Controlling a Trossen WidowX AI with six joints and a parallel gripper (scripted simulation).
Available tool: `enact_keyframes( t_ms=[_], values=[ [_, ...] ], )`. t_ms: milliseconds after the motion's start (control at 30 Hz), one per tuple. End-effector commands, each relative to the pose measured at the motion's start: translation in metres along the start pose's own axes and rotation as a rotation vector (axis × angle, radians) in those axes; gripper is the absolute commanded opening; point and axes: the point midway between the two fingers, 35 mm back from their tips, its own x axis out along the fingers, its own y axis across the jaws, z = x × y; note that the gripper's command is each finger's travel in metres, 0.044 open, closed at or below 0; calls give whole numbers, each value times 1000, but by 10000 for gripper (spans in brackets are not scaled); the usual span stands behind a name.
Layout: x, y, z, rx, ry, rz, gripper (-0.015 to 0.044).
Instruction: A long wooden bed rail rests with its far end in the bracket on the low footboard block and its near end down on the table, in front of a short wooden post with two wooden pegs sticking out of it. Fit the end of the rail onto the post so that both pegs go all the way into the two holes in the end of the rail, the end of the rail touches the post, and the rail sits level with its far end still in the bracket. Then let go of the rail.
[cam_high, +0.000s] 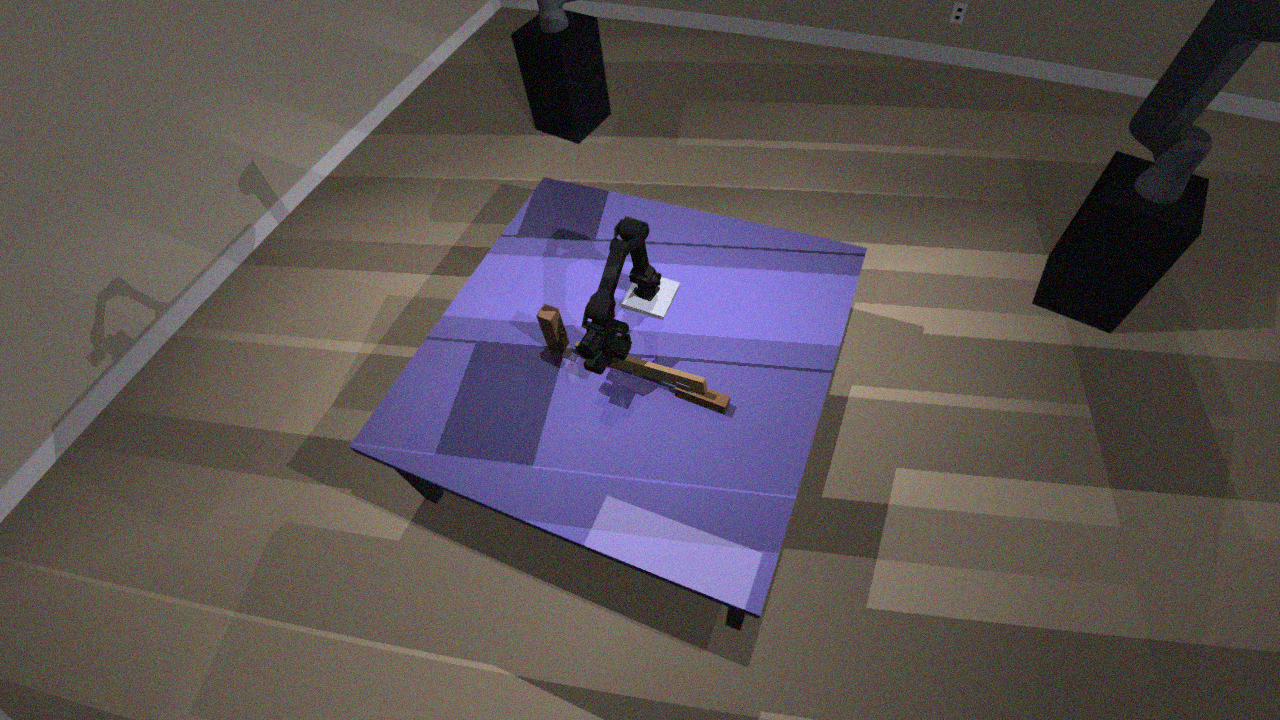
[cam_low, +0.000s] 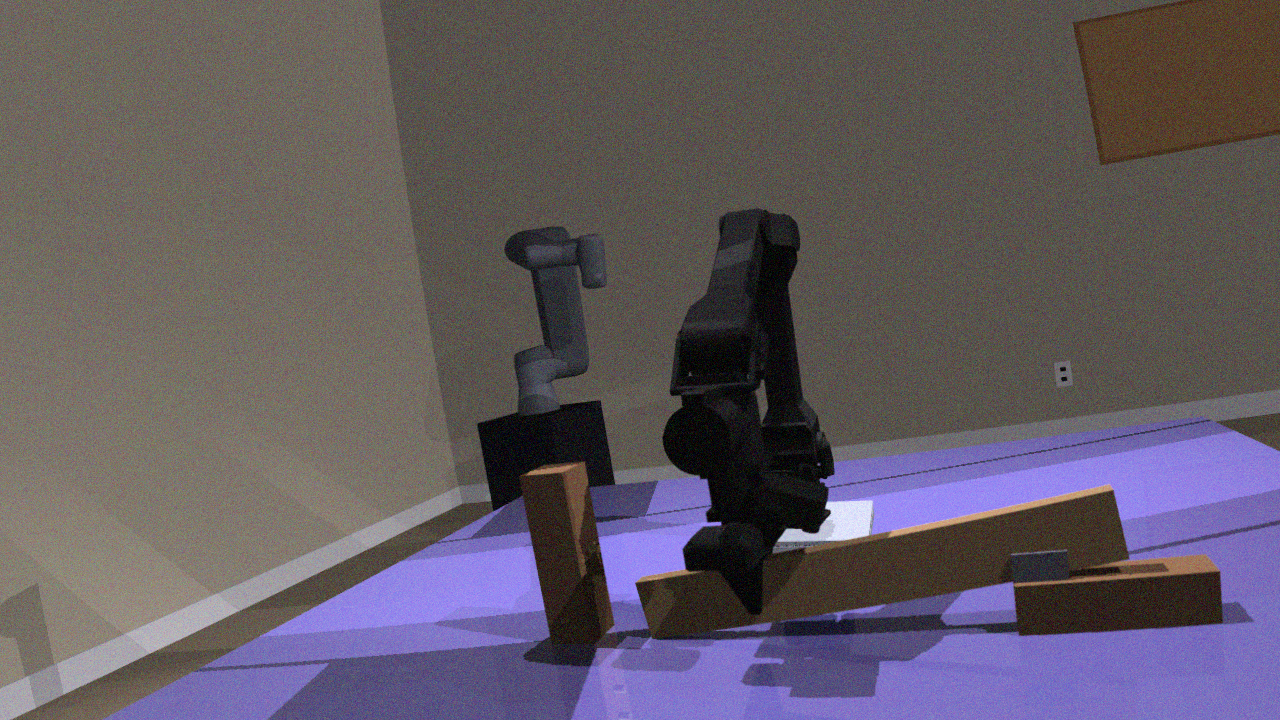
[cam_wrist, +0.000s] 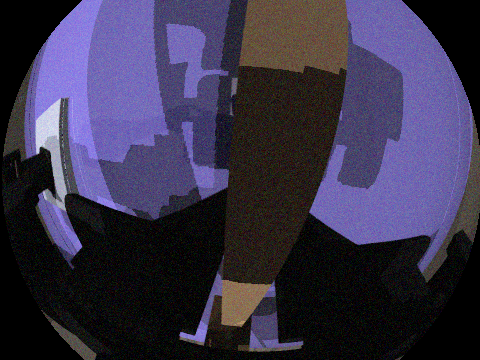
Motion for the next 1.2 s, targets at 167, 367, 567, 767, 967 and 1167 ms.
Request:
enact_keyframes(
  t_ms=[167, 367, 567, 767, 967, 1167],
  values=[
    [0, 0, 0, 2, 0, 0, 0],
    [-4, 0, 0, 2, 0, 0, 0],
    [-7, -1, 0, 2, 0, 0, 0],
    [-10, -2, 0, 2, 0, -1, 0],
    [-13, -3, 0, 2, 0, -1, 0],
    [-16, -4, 0, 2, 0, -1, 0]
  ],
)
